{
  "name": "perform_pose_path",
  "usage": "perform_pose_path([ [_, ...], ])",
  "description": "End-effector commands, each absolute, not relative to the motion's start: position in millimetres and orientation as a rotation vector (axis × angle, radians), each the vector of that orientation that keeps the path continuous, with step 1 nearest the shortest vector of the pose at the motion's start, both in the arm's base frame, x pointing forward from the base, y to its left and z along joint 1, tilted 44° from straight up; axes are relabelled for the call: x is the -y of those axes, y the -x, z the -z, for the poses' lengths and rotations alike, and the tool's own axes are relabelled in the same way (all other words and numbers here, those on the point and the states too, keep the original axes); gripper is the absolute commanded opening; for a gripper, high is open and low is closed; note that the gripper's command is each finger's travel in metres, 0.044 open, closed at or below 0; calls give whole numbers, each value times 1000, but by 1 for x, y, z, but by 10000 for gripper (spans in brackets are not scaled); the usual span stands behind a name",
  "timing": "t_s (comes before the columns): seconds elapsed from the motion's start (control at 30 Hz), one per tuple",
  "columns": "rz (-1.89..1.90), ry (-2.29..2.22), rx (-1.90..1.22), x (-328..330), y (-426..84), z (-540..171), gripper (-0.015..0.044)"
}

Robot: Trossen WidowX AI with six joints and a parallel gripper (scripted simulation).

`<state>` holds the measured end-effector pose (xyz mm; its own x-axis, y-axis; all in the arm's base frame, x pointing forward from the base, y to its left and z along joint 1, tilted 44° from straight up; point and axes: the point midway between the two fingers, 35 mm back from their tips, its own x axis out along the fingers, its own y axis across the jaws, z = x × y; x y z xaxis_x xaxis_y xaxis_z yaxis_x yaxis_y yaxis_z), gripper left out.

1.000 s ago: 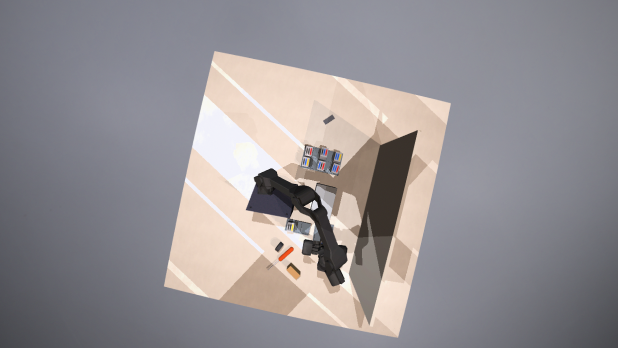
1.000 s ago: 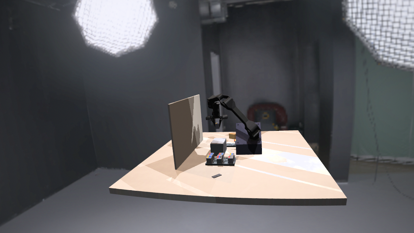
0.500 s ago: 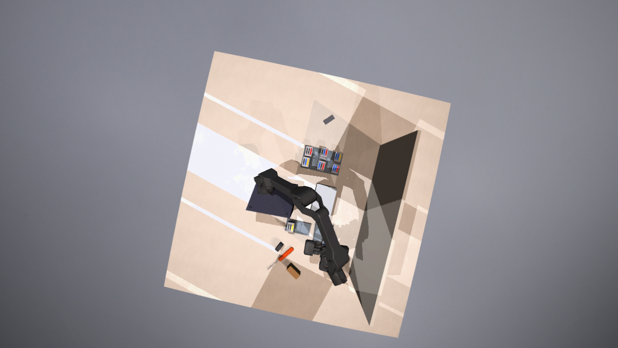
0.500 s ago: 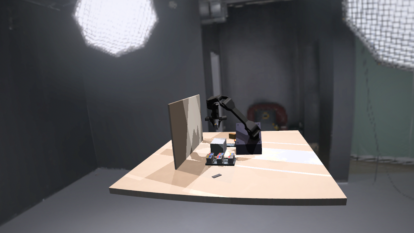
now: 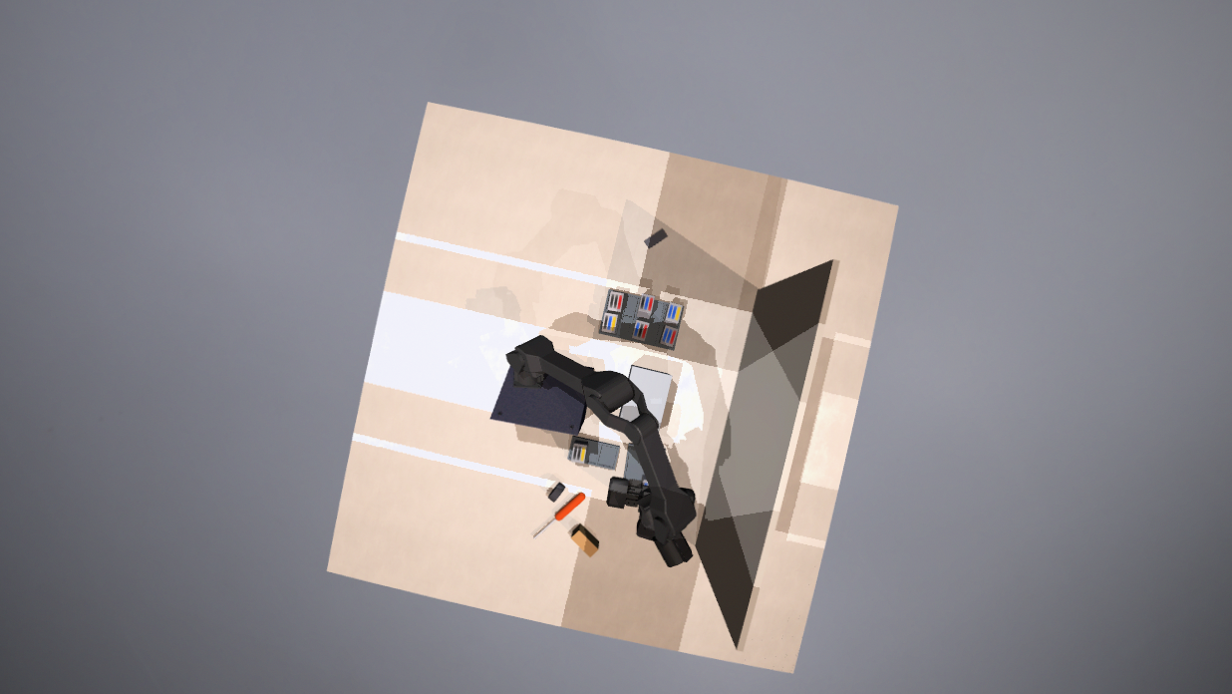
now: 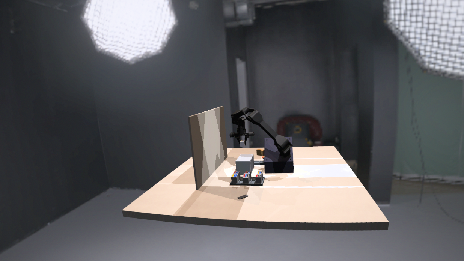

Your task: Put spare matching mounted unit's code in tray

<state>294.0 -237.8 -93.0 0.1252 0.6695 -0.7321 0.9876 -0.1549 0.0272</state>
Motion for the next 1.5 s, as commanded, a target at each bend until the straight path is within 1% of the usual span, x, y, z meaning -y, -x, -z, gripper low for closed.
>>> perform_pose_path([
  [0.0,796,-1896,-1590,235,-296,96,0],
  [1.47,795,-1897,-1589,206,-305,130,0],
])
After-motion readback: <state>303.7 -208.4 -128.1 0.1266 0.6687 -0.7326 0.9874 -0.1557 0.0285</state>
